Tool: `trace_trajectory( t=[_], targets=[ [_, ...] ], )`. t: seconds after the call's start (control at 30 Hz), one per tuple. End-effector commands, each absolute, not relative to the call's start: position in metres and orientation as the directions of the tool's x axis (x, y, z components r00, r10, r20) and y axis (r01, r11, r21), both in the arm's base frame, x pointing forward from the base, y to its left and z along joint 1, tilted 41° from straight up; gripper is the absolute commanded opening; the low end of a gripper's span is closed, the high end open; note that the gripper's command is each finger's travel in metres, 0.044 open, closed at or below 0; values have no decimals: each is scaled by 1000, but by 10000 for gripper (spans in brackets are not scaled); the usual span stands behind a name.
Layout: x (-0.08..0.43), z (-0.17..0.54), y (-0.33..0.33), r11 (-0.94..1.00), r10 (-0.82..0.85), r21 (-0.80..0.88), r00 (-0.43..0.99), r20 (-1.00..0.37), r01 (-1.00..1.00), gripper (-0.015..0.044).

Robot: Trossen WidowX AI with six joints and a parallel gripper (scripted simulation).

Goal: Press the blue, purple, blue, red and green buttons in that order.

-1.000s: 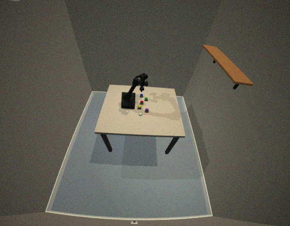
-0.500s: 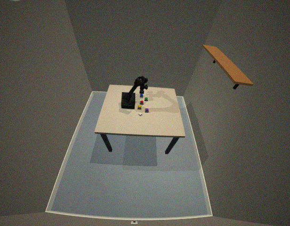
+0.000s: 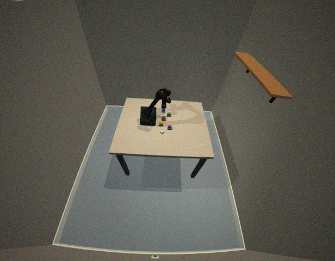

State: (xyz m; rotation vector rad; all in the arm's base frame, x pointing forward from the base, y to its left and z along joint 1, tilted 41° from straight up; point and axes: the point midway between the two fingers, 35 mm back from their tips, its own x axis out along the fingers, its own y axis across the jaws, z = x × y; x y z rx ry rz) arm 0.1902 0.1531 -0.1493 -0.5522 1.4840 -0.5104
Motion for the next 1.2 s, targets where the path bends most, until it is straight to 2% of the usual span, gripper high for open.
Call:
trace_trajectory(
  t=[0.0, 1.17],
  targets=[
    [190, -155, 147, 770, -636, -637, 29, -771, -25, 20],
    [190, -173, 132, 770, -637, -638, 30, -770, -25, 20]
  ],
)
